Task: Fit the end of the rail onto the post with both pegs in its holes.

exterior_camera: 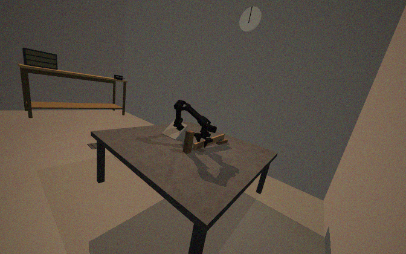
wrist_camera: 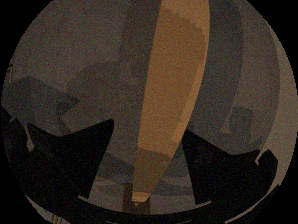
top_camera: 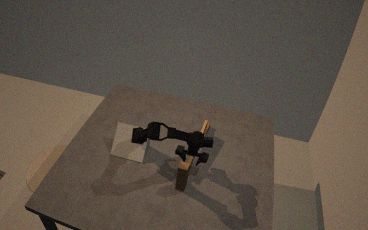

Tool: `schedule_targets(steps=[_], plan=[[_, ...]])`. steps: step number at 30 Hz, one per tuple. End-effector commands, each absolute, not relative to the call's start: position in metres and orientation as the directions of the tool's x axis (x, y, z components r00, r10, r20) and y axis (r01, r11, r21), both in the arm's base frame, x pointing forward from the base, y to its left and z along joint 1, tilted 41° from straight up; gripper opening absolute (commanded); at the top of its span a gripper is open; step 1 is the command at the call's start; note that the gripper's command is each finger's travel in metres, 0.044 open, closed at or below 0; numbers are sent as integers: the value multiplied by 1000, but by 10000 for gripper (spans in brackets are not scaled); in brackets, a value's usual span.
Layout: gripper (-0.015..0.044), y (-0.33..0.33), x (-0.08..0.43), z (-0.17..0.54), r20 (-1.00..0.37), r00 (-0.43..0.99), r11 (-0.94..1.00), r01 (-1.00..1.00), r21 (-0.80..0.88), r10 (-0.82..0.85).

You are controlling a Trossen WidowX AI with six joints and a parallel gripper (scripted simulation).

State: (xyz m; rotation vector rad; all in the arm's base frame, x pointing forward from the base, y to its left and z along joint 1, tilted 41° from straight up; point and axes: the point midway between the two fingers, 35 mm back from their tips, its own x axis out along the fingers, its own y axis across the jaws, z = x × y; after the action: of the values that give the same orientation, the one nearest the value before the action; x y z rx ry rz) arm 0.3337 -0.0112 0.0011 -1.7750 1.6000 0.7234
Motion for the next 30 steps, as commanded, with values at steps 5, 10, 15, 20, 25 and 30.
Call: schedule_targets(steps=[5, 10, 15, 20, 25, 30], plan=[[151, -12, 333, 1, -753, 110, -65, -994, -89, -649], [59, -12, 333, 1, -753, 110, -65, -994, -89, -649], [26, -12, 333, 1, -753, 110, -65, -994, -89, -649], [0, -12, 333, 1, -753, 110, -65, -994, -89, -649], [0, -12, 333, 1, -753, 110, -65, -994, -89, -649], [0, -11, 333, 1, -753, 110, -65, -994, -89, -649]])
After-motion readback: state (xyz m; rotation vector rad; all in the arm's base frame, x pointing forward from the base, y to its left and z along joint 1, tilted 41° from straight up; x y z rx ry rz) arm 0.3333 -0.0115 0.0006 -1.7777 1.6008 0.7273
